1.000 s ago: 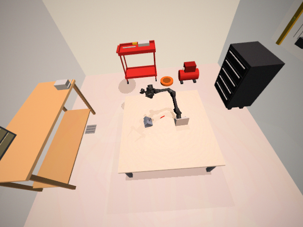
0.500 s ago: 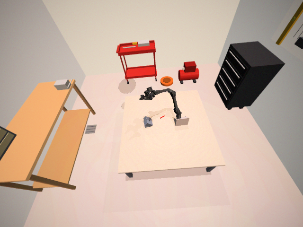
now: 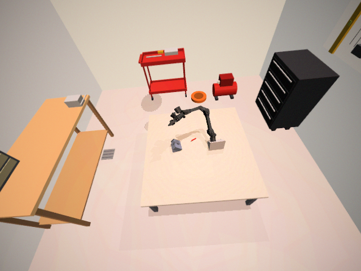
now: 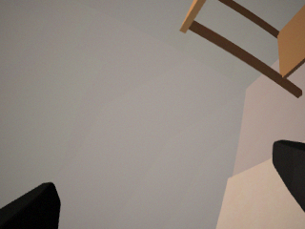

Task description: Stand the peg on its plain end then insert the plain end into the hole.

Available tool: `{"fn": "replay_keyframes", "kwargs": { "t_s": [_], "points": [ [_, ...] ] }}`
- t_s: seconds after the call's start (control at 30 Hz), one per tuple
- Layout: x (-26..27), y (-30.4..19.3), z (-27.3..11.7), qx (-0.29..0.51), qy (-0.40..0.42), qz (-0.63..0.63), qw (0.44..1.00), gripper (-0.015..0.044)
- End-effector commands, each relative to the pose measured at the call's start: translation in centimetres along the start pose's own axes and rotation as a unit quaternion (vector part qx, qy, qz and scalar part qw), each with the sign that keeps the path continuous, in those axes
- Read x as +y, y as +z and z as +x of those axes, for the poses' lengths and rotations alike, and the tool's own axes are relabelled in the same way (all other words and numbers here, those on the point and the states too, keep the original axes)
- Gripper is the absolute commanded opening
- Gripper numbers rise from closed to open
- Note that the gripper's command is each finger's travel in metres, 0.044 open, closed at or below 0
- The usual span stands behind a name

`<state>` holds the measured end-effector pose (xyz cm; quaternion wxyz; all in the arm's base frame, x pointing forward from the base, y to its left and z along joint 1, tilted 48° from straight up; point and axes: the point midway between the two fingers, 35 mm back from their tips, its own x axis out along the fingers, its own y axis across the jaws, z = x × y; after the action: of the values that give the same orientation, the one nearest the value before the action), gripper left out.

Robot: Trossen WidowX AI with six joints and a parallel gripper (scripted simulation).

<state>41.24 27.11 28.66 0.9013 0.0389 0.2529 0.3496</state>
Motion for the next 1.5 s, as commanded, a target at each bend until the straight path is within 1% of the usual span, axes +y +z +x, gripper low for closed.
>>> {"fn": "replay_keyframes", "kwargs": {
  "t_s": [0.0, 0.33, 0.7, 1.07, 1.47],
  "points": [
    [-1.3, -1.5, 0.0, 0.02, -0.031, 0.065, 0.997, 0.044],
    [-4.0, -4.9, -0.3, 0.054, -0.108, 0.212, 0.97, 0.044],
    [-6.9, -8.8, -1.2, 0.067, -0.204, 0.361, 0.907, 0.044],
    [-9.6, -12.7, -2.9, 0.053, -0.305, 0.489, 0.816, 0.044],
    [-12.1, -16.8, -5.5, 0.004, -0.412, 0.595, 0.69, 0.044]
  ]
}}
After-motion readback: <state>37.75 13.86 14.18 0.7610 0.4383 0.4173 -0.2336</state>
